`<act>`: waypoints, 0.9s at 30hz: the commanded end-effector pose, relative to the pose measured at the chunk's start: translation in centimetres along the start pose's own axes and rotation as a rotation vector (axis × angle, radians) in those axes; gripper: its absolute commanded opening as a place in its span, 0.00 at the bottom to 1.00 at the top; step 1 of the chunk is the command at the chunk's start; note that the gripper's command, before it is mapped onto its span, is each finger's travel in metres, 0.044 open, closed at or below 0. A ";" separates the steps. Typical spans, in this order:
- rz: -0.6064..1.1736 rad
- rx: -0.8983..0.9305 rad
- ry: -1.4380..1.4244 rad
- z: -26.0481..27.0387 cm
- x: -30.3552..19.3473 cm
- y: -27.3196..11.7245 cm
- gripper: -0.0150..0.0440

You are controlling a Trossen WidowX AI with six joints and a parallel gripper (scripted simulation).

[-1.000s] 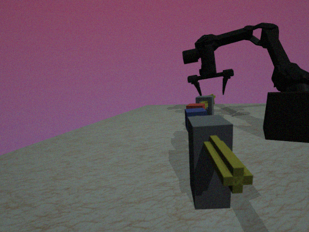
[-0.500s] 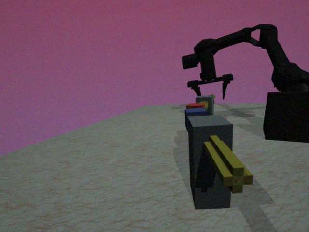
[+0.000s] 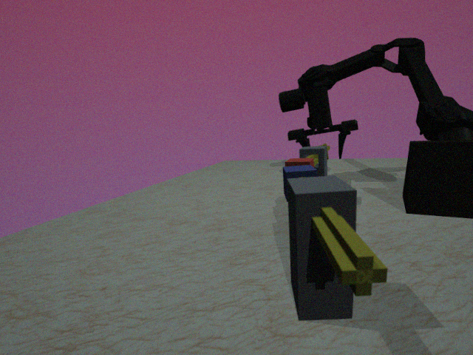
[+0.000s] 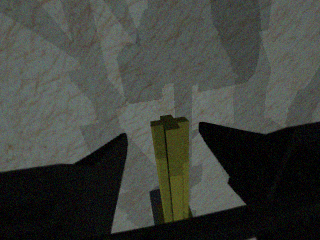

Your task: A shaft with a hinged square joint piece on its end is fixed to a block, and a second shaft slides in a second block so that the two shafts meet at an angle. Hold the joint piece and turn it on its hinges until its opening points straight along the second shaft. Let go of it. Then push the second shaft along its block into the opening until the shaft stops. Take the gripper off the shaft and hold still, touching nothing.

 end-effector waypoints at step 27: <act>-0.008 0.015 -0.001 -0.2 0.1 0.0 0.37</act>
Point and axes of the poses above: the point midway between the two fingers, 35 mm back from their tips, its own y axis out along the fingers, its own z axis across the jaws, x = y × z, the point moved 10 cm from there along -y, back along the fingers, and after that the axes turned 11 degrees about -y, right-handed, at the moved point
